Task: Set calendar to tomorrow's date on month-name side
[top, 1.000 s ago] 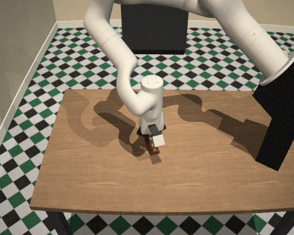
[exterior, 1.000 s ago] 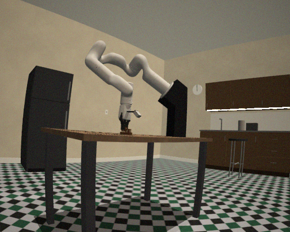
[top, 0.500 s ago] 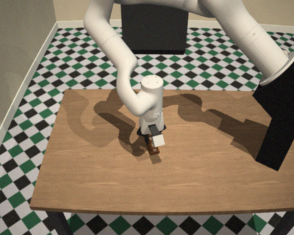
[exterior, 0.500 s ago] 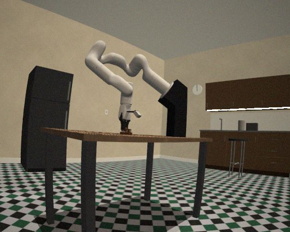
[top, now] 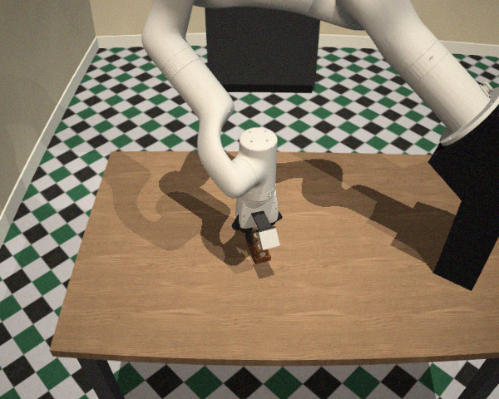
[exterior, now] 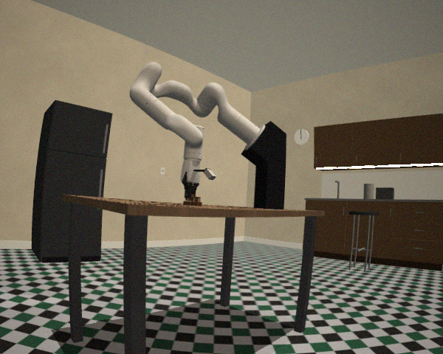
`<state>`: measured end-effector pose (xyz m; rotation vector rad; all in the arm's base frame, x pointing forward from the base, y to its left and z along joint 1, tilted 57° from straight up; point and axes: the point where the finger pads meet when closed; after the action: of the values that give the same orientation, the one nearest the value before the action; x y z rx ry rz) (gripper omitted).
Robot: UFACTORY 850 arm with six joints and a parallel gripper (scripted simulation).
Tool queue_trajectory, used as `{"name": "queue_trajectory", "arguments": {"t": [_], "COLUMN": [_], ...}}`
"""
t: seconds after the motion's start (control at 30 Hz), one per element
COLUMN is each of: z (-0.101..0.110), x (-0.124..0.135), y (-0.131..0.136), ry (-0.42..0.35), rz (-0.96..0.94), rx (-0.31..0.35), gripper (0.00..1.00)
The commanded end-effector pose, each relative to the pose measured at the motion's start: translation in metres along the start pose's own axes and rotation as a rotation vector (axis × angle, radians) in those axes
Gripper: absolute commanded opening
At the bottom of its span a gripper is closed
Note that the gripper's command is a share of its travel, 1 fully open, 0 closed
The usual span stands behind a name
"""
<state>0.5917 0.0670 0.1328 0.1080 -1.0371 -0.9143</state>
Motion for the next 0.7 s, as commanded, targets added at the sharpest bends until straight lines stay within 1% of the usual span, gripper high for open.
{"name": "queue_trajectory", "arguments": {"t": [0.0,0.67], "z": [-0.0008,-0.0083], "x": [-0.0001,-0.0001], "y": [0.0002,0.0002], "ry": [0.0,0.0], "rz": [0.0,0.0], "rx": [0.001,0.001], "gripper": [0.27,0.27]}}
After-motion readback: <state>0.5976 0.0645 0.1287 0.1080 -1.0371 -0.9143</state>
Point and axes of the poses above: the point where the finger pads meet when closed, its own z axis back along the fingers, its own y axis across the jaws, x = y × z, and after that the axes turned 3 degrees about z, right-handed
